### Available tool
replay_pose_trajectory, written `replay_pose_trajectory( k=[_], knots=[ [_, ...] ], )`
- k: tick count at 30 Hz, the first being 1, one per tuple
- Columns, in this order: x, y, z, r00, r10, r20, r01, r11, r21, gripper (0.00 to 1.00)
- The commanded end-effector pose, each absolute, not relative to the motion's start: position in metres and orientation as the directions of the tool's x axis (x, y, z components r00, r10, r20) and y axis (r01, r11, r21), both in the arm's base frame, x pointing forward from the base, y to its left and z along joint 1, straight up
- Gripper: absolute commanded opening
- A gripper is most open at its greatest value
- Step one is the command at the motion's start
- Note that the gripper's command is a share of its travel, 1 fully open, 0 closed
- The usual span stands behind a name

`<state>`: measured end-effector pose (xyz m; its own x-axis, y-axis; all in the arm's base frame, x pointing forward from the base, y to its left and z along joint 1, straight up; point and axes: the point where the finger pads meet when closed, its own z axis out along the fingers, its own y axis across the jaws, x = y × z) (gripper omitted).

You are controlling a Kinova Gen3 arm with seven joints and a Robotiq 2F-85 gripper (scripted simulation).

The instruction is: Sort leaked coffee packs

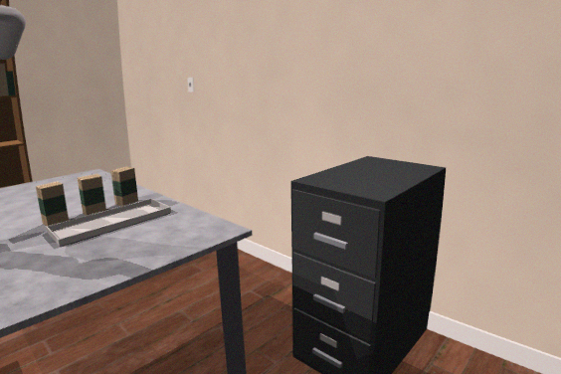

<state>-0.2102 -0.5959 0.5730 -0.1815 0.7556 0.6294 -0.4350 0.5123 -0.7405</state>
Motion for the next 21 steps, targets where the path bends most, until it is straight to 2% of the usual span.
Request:
replay_pose_trajectory(
  k=[1, 8, 9, 21],
  knots=[
    [-0.191, -0.606, 0.556, -0.246, 0.744, 0.621, -0.426, 0.493, -0.759, 1.00],
    [-0.191, -0.606, 0.556, -0.246, 0.744, 0.621, -0.426, 0.493, -0.759, 1.00],
    [-0.172, -0.614, 0.538, -0.308, 0.730, 0.610, -0.413, 0.475, -0.777, 1.00],
    [-0.151, -0.620, 0.521, -0.369, 0.712, 0.598, -0.397, 0.460, -0.794, 1.00]
  ],
)
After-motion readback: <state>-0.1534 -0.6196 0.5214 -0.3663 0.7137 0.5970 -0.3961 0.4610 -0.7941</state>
